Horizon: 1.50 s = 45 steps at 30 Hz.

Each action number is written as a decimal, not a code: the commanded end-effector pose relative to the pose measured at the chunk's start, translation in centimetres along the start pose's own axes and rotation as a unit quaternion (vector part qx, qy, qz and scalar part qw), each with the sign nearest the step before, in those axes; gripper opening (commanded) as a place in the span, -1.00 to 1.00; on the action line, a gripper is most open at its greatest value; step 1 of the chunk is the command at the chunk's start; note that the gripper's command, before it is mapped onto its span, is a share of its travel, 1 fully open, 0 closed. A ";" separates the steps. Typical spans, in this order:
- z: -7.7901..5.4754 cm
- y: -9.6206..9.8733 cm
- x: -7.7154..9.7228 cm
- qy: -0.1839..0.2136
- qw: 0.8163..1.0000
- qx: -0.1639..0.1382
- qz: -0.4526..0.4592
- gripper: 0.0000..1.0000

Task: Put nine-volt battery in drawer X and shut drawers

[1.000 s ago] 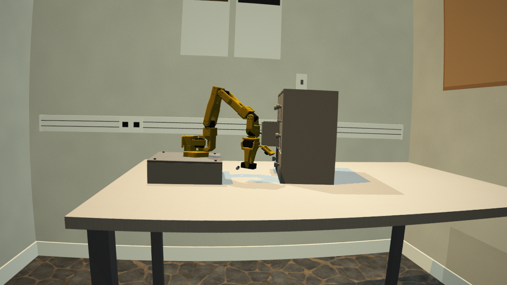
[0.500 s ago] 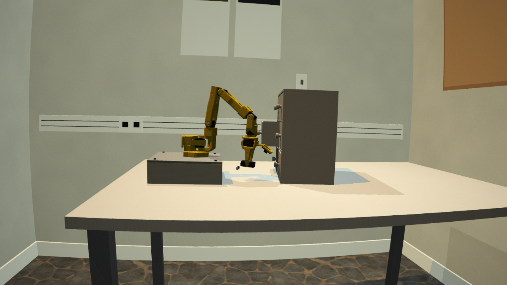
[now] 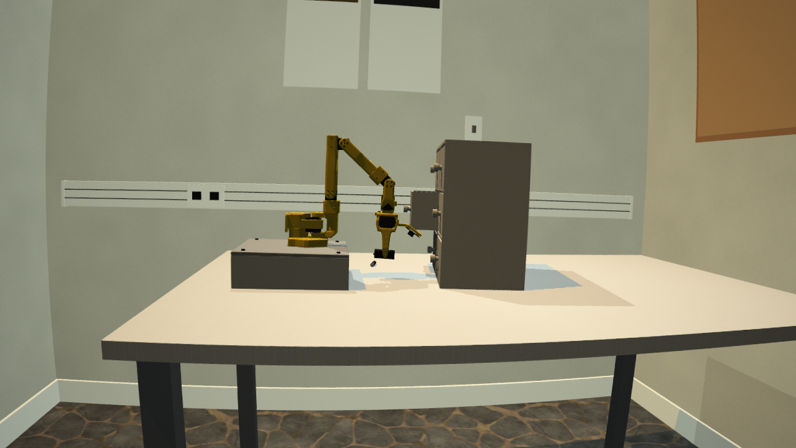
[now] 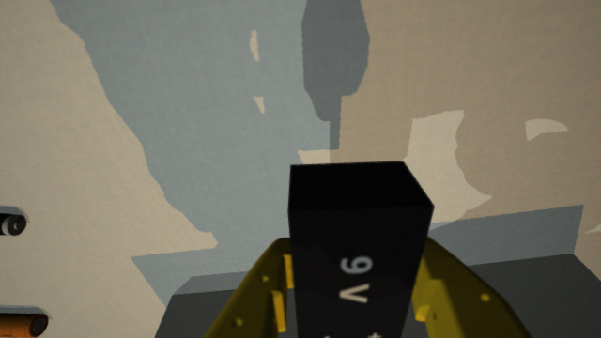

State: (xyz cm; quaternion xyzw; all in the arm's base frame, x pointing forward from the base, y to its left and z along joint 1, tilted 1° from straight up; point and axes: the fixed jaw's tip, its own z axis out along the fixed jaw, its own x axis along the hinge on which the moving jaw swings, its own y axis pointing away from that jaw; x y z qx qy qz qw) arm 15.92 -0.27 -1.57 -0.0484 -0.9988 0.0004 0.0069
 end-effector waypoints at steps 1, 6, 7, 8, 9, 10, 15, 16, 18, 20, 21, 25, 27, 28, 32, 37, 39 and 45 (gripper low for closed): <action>-0.3 0.2 -0.2 -0.012 1.000 -0.001 -0.003 -1.00; -0.3 0.2 -0.2 -0.012 1.000 -0.001 -0.003 -1.00; -0.3 0.2 -0.2 -0.012 1.000 -0.001 -0.003 -1.00; -0.3 0.2 -0.2 -0.012 1.000 -0.001 -0.003 -1.00; -0.3 0.2 -0.2 -0.012 1.000 -0.001 -0.003 -1.00; -0.3 0.2 -0.2 -0.012 1.000 -0.001 -0.003 -1.00; -0.3 2.3 0.0 -0.012 0.998 -0.001 -0.069 -1.00; -0.3 2.7 0.1 -0.012 0.997 -0.001 -0.082 -1.00; -0.3 3.5 0.3 -0.012 0.994 -0.001 -0.108 -1.00; -0.3 4.4 0.5 -0.012 0.991 -0.001 -0.134 -1.00; -0.3 4.8 0.6 -0.012 0.989 -0.001 -0.147 -1.00; -0.3 6.4 1.2 -0.012 0.980 -0.001 -0.199 -1.00; -0.3 6.4 1.2 -0.012 0.980 -0.001 -0.199 -1.00; -0.3 6.8 1.4 -0.012 0.977 -0.001 -0.212 -1.00; -0.3 7.8 2.0 -0.012 0.969 -0.001 -0.247 -1.00; -0.3 7.8 2.0 -0.012 0.969 -0.001 -0.247 -1.00; -0.3 7.8 2.0 -0.012 0.969 -0.001 -0.247 -1.00; -0.6 7.8 1.9 -0.021 0.969 -0.003 -0.247 -1.00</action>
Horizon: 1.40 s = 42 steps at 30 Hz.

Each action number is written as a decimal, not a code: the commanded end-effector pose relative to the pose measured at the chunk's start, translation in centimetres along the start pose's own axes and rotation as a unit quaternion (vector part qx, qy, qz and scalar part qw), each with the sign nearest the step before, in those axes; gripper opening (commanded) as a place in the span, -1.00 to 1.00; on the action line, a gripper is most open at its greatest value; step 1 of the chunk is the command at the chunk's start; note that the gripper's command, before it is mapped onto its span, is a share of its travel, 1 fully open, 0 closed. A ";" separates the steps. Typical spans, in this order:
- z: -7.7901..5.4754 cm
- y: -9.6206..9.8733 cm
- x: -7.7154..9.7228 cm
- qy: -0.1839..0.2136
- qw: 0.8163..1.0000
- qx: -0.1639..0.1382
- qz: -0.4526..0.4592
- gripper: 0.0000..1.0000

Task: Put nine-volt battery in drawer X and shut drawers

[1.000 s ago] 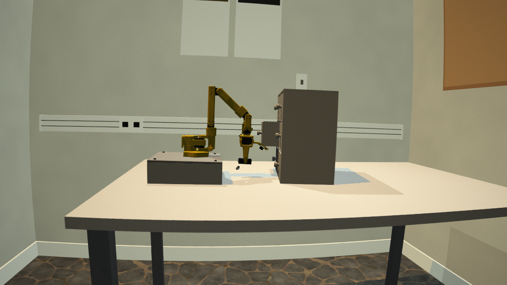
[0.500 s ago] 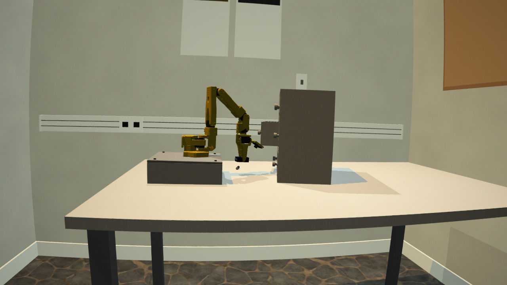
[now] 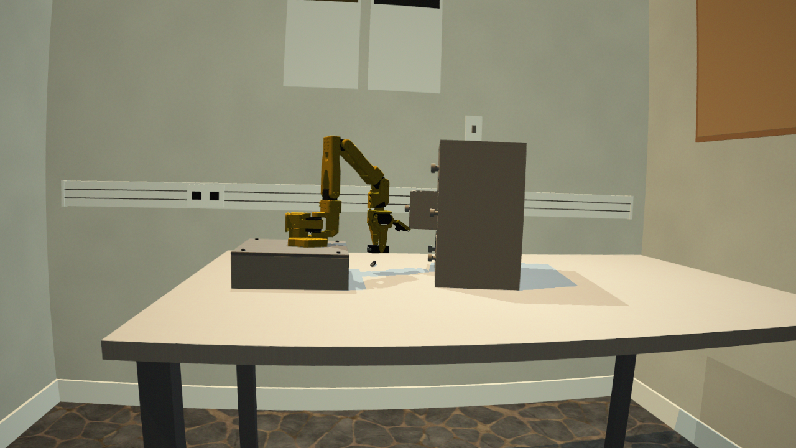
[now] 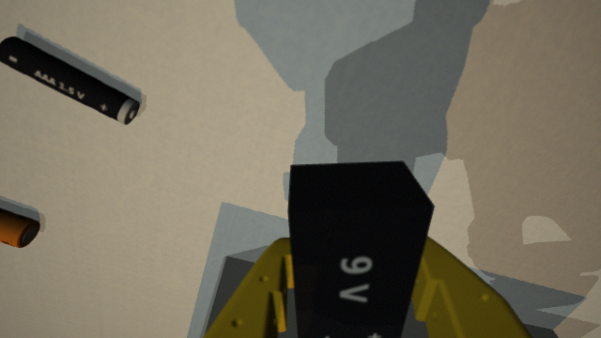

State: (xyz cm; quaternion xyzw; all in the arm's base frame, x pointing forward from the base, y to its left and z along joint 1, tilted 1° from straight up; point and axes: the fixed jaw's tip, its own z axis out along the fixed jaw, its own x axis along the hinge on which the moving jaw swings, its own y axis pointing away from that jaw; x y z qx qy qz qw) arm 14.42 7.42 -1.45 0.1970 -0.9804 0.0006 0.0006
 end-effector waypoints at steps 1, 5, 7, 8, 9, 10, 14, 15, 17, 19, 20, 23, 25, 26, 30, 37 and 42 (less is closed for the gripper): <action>-0.8 0.1 -0.5 -0.024 1.000 -0.001 -0.003 -1.00; -2.1 0.1 -0.6 -0.060 0.998 -0.003 -0.003 -1.00; -2.7 0.1 -0.6 -0.078 0.997 -0.003 -0.003 -1.00; -3.0 0.1 -0.5 -0.087 0.996 -0.004 -0.003 -1.00; -3.3 0.1 -0.5 -0.096 0.995 -0.004 -0.003 -1.00; -3.5 0.1 -0.5 -0.105 0.994 -0.004 -0.003 -1.00; -4.5 0.1 -0.4 -0.141 0.990 -0.005 -0.003 -1.00; -4.5 0.1 -0.4 -0.141 0.990 -0.005 -0.003 -1.00; -4.7 0.1 -0.4 -0.149 0.989 -0.006 -0.003 -1.00; -5.0 0.1 -0.3 -0.158 0.987 -0.006 -0.003 -1.00; -5.0 0.1 -0.3 -0.158 0.987 -0.006 -0.003 -1.00; -5.0 0.1 -0.3 -0.158 0.987 -0.006 -0.003 -1.00; -5.0 0.1 -0.3 -0.158 0.987 -0.006 -0.003 -1.00; -5.0 0.1 -0.3 -0.158 0.987 -0.006 -0.003 -1.00; -5.0 0.1 -0.3 -0.158 0.987 -0.006 -0.003 -1.00; -6.4 0.1 -0.5 -0.201 0.980 -0.007 -0.004 -1.00; -8.2 0.1 -0.5 -0.254 0.967 -0.009 -0.005 -1.00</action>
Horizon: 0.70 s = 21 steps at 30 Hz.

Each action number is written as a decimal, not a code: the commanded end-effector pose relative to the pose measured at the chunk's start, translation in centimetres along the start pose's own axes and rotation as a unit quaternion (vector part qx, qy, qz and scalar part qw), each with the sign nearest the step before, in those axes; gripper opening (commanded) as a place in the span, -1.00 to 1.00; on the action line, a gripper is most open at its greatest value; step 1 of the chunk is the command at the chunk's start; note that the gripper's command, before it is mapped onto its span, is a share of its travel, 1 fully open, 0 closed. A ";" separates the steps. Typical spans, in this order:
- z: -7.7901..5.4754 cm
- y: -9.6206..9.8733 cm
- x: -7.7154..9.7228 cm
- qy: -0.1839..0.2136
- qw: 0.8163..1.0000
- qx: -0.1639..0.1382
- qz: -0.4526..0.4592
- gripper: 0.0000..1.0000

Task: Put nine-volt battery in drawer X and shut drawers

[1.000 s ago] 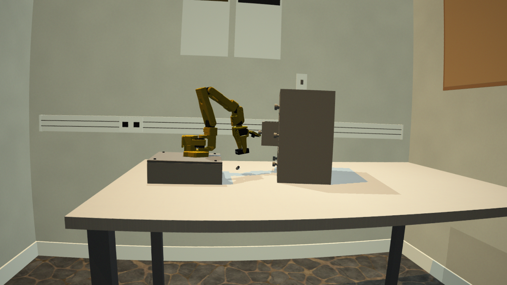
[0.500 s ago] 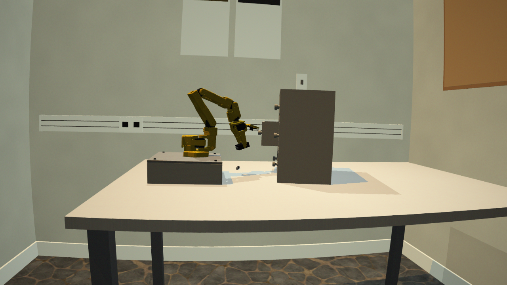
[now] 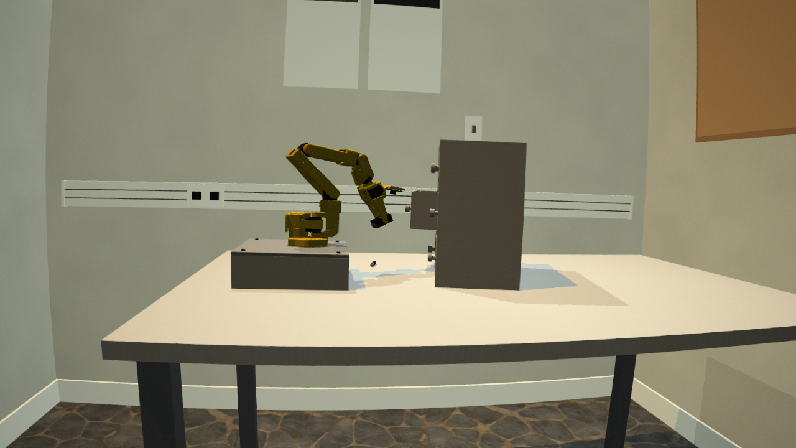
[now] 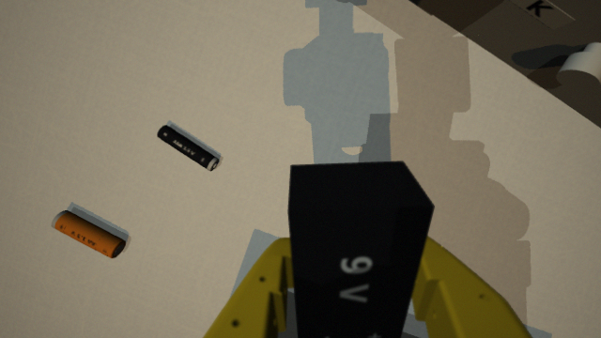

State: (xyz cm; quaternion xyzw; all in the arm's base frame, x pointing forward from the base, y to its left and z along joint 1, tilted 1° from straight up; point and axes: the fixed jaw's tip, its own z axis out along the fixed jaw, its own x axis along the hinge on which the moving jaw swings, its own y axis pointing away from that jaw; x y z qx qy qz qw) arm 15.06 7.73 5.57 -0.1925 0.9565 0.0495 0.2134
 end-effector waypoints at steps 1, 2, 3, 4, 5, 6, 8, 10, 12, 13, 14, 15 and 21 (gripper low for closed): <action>-1.5 0.1 -0.4 -0.047 0.999 -0.003 -0.004 -1.00; -1.8 0.1 -0.5 -0.058 0.998 -0.004 -0.004 -1.00; -2.1 0.1 -0.6 -0.068 0.998 -0.004 -0.004 -1.00; -2.4 0.1 -0.7 -0.079 0.997 -0.004 -0.005 -1.00; -2.7 0.1 -0.8 -0.090 0.996 -0.005 -0.005 -1.00; -2.7 0.1 -0.8 -0.090 0.996 -0.005 -0.005 -1.00; -2.7 0.1 -0.8 -0.090 0.996 -0.005 -0.005 -1.00; -2.7 0.1 -0.8 -0.090 0.996 -0.005 -0.005 -1.00; -2.7 0.1 -0.8 -0.090 0.996 -0.005 -0.005 -1.00; -2.7 0.1 -0.8 -0.090 0.996 -0.005 -0.005 -1.00; -2.7 0.1 -0.8 -0.090 0.996 -0.005 -0.005 -1.00; -2.7 0.1 -0.8 -0.090 0.996 -0.005 -0.005 -1.00; -2.7 0.1 -0.8 -0.090 0.996 -0.005 -0.005 -1.00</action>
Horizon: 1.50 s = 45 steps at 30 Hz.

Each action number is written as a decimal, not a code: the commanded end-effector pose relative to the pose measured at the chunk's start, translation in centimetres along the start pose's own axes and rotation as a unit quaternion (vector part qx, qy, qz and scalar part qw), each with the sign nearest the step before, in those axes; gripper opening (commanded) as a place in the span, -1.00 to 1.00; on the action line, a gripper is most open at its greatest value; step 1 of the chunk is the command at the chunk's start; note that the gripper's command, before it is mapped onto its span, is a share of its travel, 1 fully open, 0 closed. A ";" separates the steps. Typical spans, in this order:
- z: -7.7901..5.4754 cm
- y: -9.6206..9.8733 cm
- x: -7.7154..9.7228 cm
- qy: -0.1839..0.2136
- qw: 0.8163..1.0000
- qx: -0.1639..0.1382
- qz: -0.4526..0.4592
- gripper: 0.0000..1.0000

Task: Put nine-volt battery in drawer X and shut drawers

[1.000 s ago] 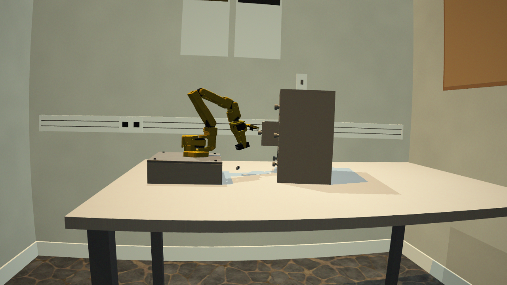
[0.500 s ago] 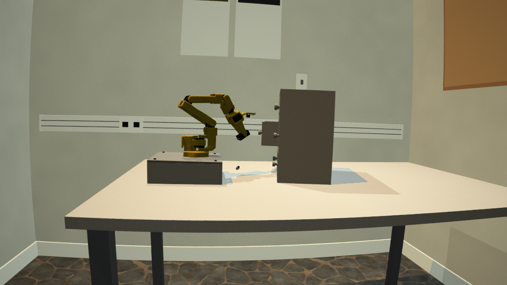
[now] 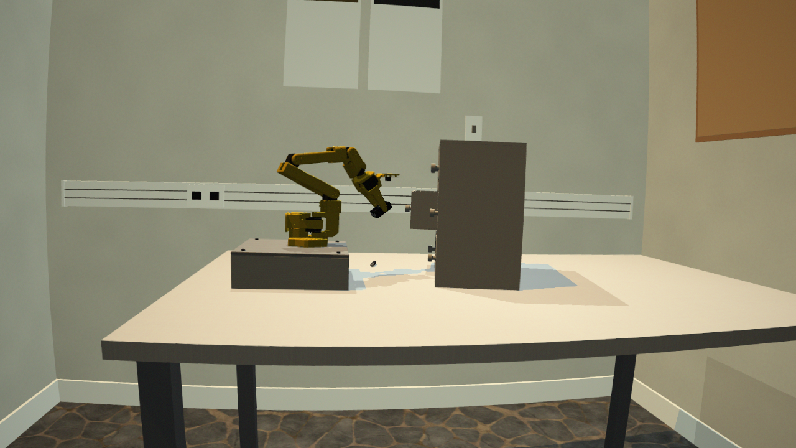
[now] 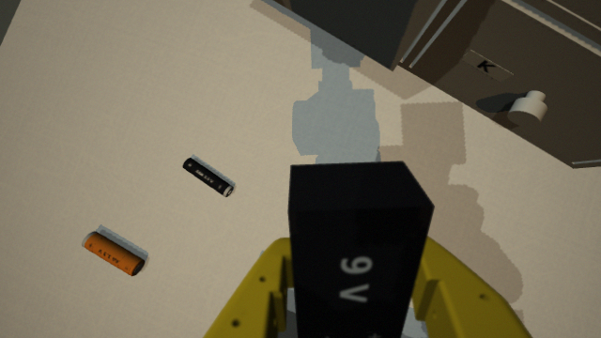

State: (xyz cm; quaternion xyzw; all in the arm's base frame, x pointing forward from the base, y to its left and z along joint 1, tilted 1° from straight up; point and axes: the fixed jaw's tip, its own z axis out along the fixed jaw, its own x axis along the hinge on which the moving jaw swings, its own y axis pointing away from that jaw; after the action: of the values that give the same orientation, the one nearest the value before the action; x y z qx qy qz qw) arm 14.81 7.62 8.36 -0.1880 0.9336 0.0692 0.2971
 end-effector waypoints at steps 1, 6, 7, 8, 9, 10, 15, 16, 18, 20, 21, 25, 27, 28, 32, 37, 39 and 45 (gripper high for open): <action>-0.1 0.1 0.2 -0.001 1.000 -0.002 -0.005 -1.00; -0.6 0.1 -0.4 -0.026 1.000 -0.003 -0.005 -1.00; -1.0 0.1 -0.7 -0.039 0.999 -0.003 -0.005 -1.00; -1.3 0.1 -0.9 -0.052 0.999 -0.004 -0.006 -1.00; -1.6 0.1 -1.2 -0.064 0.998 -0.004 -0.006 -1.00; -1.9 0.2 -1.4 -0.077 0.997 -0.005 -0.006 -1.00; -3.6 0.2 -2.4 -0.140 0.990 -0.006 -0.007 -1.00; -4.0 0.2 -2.6 -0.153 0.988 -0.007 -0.008 -1.00; -4.0 0.2 -2.6 -0.153 0.988 -0.007 -0.008 -1.00; -4.0 0.2 -2.6 -0.153 0.988 -0.007 -0.008 -1.00; -4.0 0.2 -2.6 -0.153 0.988 -0.007 -0.008 -1.00; -5.2 0.2 -3.6 -0.203 0.979 -0.008 -0.009 -1.00; -5.8 0.2 -4.1 -0.228 0.974 -0.008 -0.009 -1.00; -6.2 0.2 -4.3 -0.240 0.971 -0.008 -0.010 -1.00; -7.6 0.3 -5.1 -0.289 0.957 -0.009 -0.011 -1.00; -7.9 0.3 -5.3 -0.302 0.953 -0.009 -0.011 -1.00; -7.8 0.3 -5.5 -0.302 0.953 -0.009 -0.011 -1.00; -7.1 0.3 -6.5 -0.302 0.953 -0.008 -0.011 -1.00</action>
State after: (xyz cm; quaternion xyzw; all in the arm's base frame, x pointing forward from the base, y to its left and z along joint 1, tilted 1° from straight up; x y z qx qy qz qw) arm 15.26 7.84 17.45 -0.1676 0.8051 0.1261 0.5548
